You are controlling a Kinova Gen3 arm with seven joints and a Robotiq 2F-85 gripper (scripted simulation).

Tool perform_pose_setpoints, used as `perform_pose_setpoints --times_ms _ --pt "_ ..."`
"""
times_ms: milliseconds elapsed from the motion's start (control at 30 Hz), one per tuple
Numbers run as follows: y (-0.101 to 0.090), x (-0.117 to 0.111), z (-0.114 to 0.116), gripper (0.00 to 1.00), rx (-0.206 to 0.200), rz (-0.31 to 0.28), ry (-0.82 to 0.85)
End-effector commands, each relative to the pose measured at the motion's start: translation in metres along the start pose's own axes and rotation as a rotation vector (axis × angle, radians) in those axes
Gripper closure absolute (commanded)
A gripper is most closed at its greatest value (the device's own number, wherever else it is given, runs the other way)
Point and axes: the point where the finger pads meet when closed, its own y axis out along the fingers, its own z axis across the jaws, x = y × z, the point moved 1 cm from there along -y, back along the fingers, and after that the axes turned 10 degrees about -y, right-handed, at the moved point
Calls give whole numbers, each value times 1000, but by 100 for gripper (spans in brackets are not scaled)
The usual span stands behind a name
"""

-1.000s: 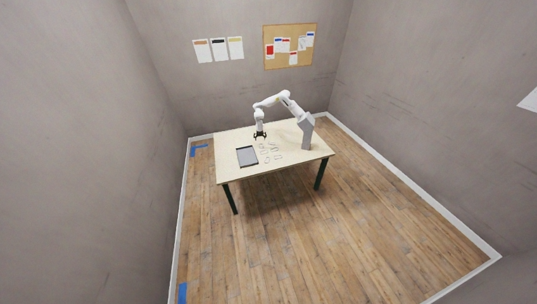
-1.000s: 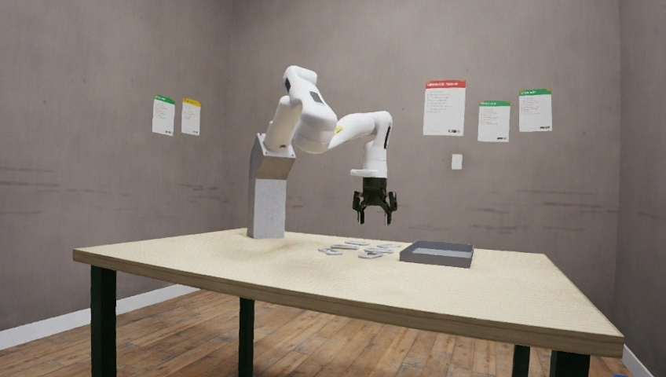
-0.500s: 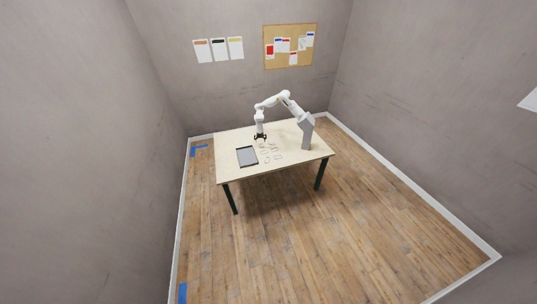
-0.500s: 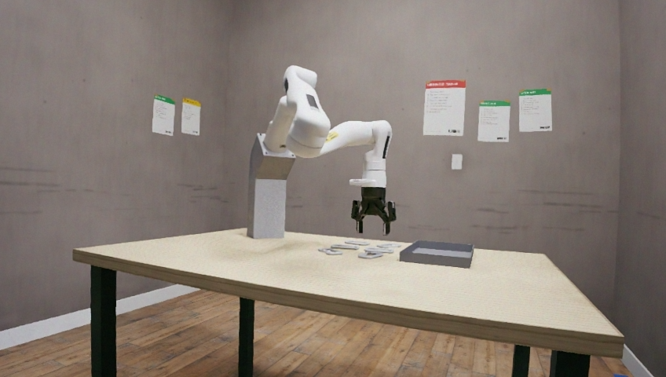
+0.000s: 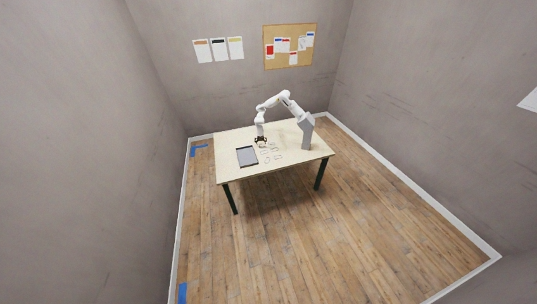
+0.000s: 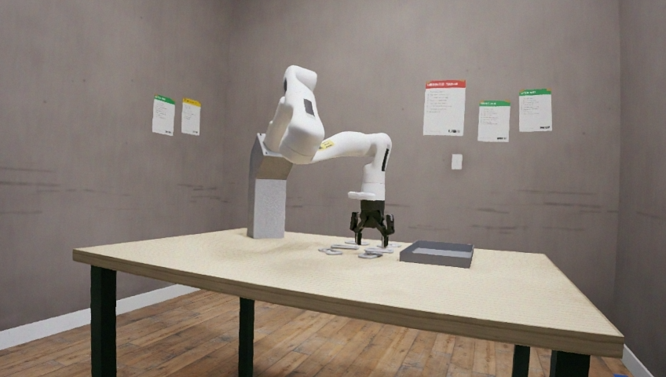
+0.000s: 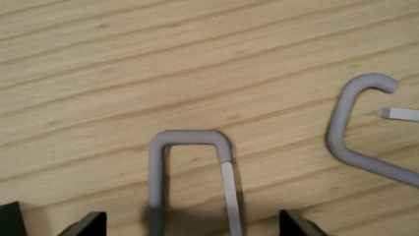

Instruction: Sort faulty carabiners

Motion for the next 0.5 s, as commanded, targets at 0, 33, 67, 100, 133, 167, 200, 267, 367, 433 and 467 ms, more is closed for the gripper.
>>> perform_pose_setpoints --times_ms 0,33,67,100,133,167,200,267,367,433,467 --pt "21 -1 2 0 4 2 4" --pt "21 -1 2 0 4 2 4" --pt "21 -1 2 0 4 2 4" --pt "21 -1 2 0 4 2 4" --pt "21 -1 2 0 4 2 4" --pt "21 -1 2 0 4 2 4" --pt "21 -1 2 0 4 2 4" --pt "21 -1 2 0 4 2 4" --pt "21 -1 2 0 4 2 4" --pt "21 -1 2 0 4 2 4" --pt "24 -1 2 0 4 2 3"
